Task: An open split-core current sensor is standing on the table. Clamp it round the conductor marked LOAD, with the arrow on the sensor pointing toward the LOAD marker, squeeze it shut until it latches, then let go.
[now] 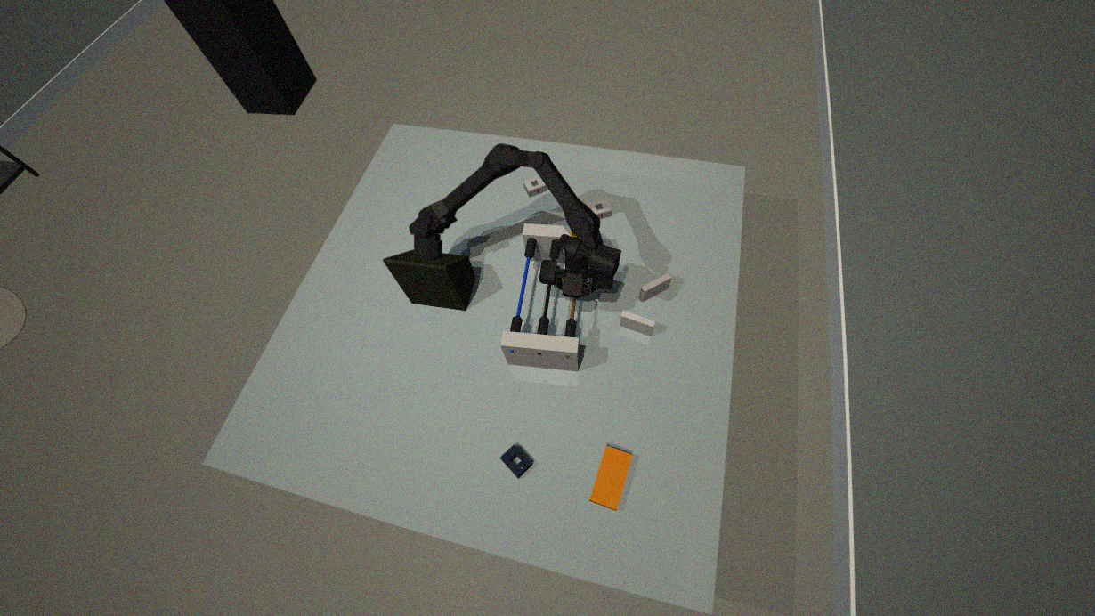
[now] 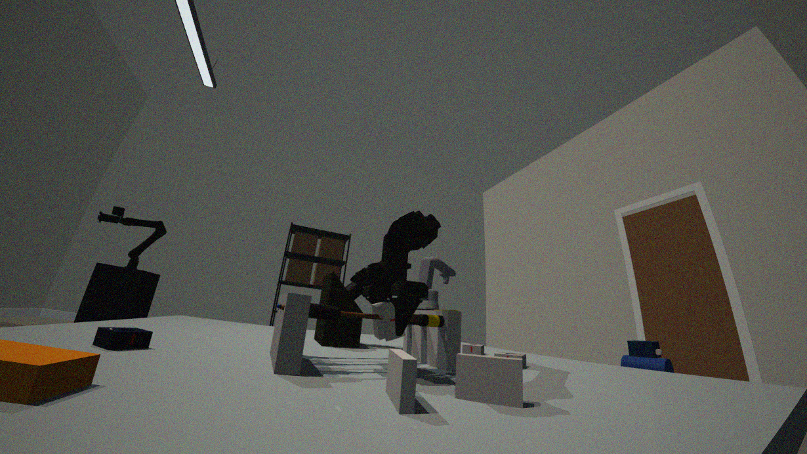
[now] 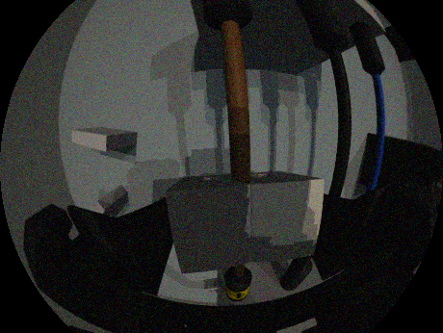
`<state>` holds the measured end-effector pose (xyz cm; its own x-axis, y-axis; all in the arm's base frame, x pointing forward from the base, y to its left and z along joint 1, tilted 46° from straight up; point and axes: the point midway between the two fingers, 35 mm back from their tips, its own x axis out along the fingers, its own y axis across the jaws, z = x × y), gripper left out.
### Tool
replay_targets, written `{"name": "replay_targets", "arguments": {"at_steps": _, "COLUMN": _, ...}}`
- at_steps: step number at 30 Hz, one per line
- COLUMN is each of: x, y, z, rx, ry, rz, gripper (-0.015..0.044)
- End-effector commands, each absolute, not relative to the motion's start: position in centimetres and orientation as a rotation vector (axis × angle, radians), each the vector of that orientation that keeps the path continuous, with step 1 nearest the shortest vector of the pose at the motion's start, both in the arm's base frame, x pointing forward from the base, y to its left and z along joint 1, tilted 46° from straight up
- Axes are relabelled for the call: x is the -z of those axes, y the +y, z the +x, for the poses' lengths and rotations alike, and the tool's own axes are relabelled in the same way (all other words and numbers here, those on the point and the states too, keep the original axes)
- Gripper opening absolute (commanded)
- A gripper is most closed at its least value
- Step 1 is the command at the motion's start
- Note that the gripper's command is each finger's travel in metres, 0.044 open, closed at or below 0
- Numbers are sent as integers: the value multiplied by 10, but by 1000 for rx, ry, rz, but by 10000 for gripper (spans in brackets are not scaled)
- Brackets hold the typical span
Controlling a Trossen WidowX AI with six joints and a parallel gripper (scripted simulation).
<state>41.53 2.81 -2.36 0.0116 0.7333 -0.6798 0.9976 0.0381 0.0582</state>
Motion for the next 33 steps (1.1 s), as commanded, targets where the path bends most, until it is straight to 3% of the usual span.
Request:
{"name": "replay_targets", "arguments": {"at_steps": 1, "x": 25, "y": 16, "z": 416, "rx": 643, "ry": 1747, "rz": 1755, "gripper": 0}}
{"name": "replay_targets", "arguments": {"at_steps": 33, "x": 24, "y": 28, "z": 415, "rx": 627, "ry": 1775, "rz": 1749, "gripper": 0}}
